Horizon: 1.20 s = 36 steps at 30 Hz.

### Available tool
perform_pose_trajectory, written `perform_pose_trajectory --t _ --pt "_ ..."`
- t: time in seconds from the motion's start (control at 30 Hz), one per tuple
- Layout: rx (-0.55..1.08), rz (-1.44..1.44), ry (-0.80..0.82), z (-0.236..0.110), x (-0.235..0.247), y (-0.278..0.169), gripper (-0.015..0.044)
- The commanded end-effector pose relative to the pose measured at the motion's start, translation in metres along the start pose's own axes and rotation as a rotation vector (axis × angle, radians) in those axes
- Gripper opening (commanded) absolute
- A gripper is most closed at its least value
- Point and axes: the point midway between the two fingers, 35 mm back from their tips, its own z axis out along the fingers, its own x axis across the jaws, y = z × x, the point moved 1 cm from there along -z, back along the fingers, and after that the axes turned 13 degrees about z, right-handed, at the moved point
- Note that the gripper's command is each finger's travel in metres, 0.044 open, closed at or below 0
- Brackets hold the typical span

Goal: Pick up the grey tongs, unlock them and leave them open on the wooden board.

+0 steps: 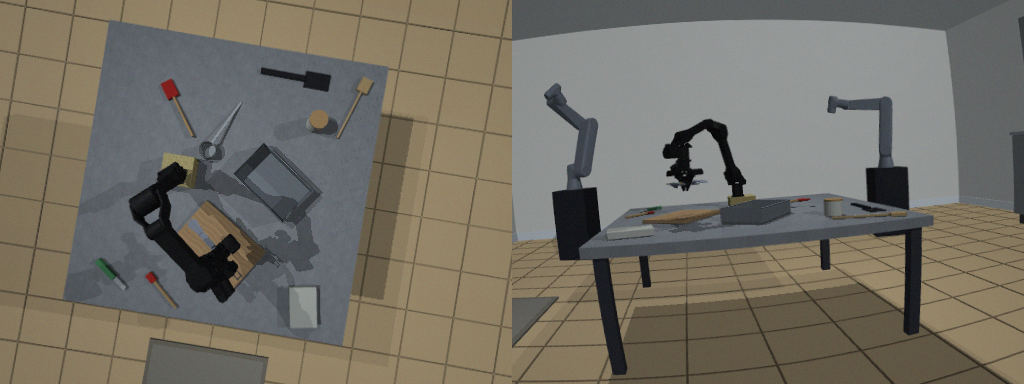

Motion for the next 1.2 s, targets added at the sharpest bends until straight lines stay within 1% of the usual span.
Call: perform_pose_trajectory --t 0.0,0.1,0.5,1.17 --pt "-0.001 -0.081 0.004 -0.001 -0.017 0.002 -0.015" --pt "-0.001 -0.131 0.003 -0.001 -0.027 0.002 -0.015" --pt "-0.02 -0.128 0.012 -0.001 -0.028 0.003 -0.015" --pt "-0.415 -0.034 0.17 -0.015 -0.037 0.01 -0.015"
